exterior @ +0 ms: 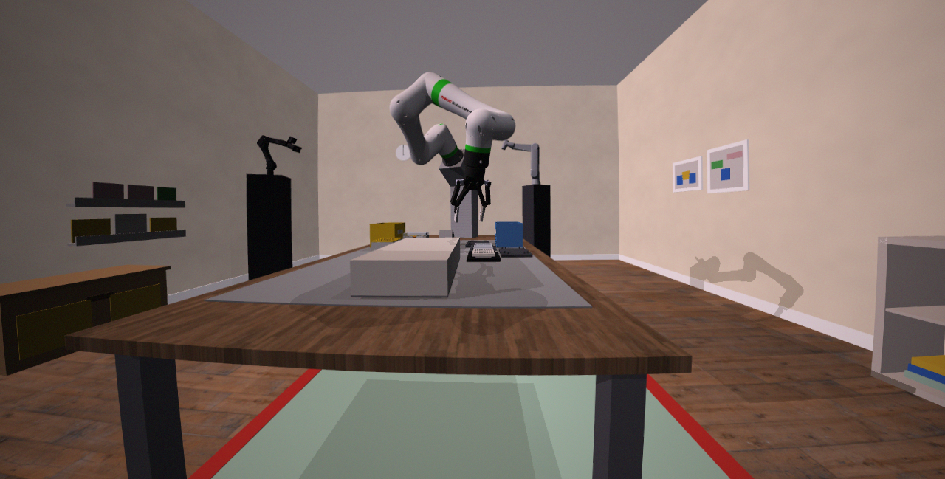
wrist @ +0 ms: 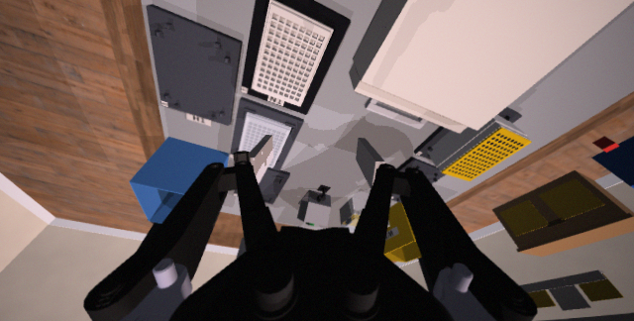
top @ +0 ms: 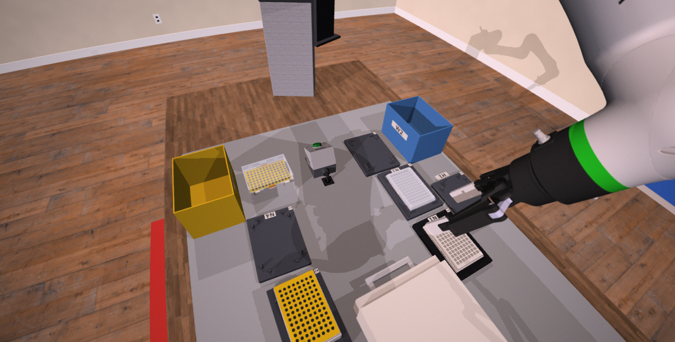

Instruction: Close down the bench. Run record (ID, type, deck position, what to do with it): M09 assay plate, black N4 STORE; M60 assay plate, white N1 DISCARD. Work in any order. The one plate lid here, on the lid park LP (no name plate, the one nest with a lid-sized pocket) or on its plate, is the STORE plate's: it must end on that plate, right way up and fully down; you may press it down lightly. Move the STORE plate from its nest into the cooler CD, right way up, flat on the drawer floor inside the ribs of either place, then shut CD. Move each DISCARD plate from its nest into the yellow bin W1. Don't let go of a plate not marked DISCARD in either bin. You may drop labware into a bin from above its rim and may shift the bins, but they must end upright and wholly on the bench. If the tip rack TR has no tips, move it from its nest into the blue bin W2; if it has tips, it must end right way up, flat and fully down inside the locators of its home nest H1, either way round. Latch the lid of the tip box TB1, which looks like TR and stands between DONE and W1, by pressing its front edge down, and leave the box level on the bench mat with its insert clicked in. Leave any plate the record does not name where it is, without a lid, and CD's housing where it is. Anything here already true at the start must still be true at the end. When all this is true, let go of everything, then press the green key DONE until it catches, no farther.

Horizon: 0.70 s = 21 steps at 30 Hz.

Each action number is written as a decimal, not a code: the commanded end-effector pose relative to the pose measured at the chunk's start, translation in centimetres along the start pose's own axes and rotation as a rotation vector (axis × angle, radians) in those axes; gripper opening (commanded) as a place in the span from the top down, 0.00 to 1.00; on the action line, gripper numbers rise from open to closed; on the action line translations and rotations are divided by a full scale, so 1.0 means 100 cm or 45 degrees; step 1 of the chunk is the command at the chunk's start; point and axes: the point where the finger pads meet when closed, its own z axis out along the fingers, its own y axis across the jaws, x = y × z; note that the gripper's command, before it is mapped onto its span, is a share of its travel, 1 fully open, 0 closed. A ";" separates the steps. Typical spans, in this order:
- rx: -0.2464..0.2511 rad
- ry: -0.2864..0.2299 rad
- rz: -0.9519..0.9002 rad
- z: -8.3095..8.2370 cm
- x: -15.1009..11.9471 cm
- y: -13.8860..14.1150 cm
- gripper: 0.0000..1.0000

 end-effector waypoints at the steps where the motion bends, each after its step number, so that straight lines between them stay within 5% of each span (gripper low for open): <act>1: 0.088 -0.010 0.200 -0.007 0.012 -0.014 0.34; 9: 0.194 -0.010 0.429 -0.015 0.026 -0.031 0.34; 21: 0.194 -0.010 0.429 -0.021 0.036 -0.044 0.34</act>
